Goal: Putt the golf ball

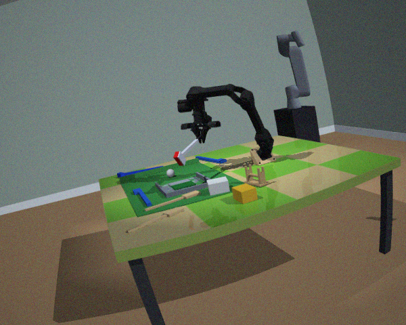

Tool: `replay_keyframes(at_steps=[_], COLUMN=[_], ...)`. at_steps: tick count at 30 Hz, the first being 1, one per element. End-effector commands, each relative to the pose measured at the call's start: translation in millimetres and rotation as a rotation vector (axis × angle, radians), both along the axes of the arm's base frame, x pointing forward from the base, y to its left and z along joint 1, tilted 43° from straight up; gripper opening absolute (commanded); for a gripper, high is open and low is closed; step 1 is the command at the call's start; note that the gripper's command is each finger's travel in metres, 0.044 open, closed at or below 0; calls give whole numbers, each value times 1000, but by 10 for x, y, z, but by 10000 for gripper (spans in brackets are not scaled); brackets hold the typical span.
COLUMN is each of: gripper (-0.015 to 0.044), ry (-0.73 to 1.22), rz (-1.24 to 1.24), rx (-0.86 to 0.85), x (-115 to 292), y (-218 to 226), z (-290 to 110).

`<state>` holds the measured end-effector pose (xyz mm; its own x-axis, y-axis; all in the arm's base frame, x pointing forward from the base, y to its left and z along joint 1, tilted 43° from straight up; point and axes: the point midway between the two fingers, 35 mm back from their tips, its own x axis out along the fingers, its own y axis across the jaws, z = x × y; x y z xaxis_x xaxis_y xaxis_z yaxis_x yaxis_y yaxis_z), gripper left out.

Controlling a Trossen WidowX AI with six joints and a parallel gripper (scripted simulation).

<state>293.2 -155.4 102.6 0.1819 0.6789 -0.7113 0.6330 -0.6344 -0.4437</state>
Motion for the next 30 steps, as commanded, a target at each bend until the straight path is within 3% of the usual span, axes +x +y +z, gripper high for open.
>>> replay_keyframes(at_steps=[1, 30], gripper=[0, 0], ry=[57, 524], rz=[-66, -437], rx=[-2, 50], x=[-21, -719], y=[-237, -1419], z=[-140, -1459])
